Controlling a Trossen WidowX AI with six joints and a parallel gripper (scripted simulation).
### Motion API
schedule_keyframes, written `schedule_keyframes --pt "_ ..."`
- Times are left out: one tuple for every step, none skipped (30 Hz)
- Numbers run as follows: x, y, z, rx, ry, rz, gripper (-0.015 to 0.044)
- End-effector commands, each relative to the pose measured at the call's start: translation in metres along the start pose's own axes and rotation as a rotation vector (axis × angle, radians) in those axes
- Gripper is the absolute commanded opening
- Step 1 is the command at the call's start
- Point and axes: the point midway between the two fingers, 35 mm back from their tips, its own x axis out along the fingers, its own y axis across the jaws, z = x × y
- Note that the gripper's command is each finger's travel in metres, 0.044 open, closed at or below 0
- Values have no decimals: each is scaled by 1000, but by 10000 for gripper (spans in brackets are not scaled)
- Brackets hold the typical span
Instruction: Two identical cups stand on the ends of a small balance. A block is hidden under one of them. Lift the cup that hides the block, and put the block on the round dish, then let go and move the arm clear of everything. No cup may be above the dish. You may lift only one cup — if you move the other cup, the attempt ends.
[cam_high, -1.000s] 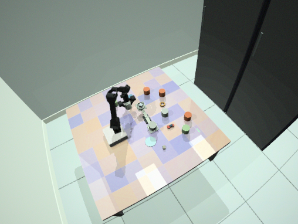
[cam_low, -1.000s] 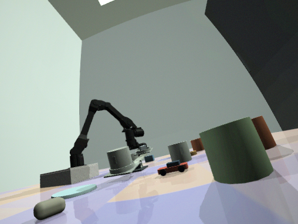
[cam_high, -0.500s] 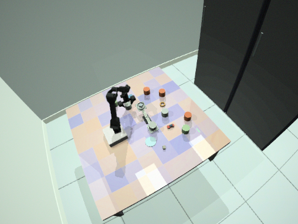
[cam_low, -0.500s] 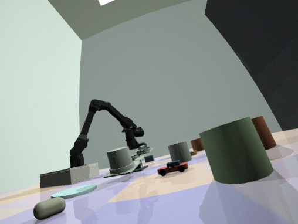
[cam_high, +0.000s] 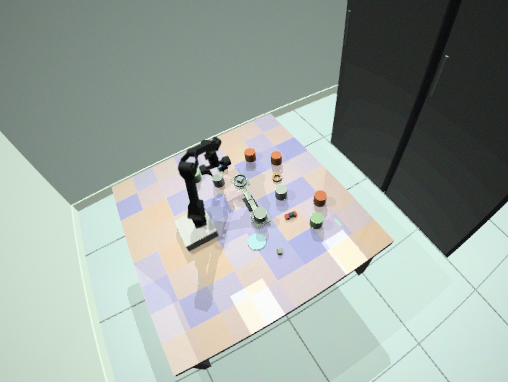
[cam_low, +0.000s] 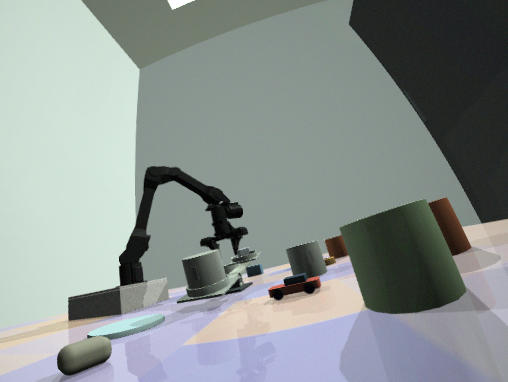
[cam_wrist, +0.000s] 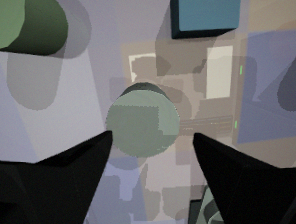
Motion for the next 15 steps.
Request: schedule_keyframes --pt "-10 -11 0 105 -35 -20 260" --pt "-11 -12 -1 134 -34 -20 260" --pt "-11 -14 -2 163 -33 -19 260" --pt "-12 -15 -3 196 -32 -19 260" --pt "-12 -17 -4 230 -31 -18 260" --pt "-13 -19 -5 265 -30 -18 260" --pt "-13 -21 -6 299 -29 -17 260" --pt "-14 -22 -8 334 -29 -17 260" --pt "-14 -24 -9 368 -28 -16 260" --pt "-15 -26 -10 403 -27 -16 260" --pt "-15 -27 -11 437 -26 -15 260" --pt "-16 -29 -13 472 -25 -15 260" --pt "-16 -31 -14 506 -24 -15 260" --pt "-17 -33 -15 540 -23 -15 260" --pt "-18 -34 -17 575 -22 -14 260"
